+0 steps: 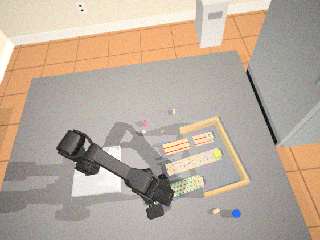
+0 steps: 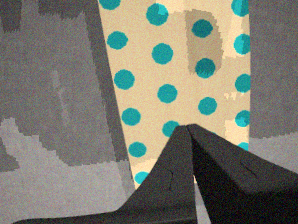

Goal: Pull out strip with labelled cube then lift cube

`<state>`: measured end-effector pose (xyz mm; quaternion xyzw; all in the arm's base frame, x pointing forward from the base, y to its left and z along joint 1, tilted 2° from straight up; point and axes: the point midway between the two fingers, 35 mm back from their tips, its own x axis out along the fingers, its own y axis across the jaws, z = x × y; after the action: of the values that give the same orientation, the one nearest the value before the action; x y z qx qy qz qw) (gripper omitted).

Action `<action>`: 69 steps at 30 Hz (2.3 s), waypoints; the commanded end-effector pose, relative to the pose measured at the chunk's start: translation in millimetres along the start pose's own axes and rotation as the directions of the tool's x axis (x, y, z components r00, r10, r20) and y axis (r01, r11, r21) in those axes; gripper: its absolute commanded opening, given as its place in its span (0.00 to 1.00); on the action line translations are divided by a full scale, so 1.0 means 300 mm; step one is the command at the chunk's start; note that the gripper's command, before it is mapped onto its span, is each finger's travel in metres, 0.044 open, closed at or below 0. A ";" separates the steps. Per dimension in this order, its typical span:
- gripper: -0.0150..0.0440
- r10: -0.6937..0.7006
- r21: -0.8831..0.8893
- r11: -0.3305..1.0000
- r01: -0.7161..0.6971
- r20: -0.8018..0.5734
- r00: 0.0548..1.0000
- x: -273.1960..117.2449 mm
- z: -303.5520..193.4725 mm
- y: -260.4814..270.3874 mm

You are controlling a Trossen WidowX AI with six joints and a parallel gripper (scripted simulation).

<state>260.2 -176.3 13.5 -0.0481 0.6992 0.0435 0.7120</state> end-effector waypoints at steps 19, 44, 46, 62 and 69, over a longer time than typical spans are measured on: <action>0.25 0.008 0.002 1.000 -0.008 -0.028 1.000 0.015 -0.139 0.007; 0.25 0.008 0.002 1.000 -0.008 -0.029 1.000 0.014 -0.198 0.009; 0.25 0.008 0.002 1.000 -0.008 -0.029 1.000 0.014 -0.198 0.009; 0.25 0.008 0.002 1.000 -0.008 -0.028 1.000 -0.141 -0.165 -0.002; 0.57 0.008 0.140 0.990 -0.004 -0.026 1.000 -0.141 -0.070 -0.008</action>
<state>227.4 -182.9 54.2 -0.0108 0.7084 0.0105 0.7057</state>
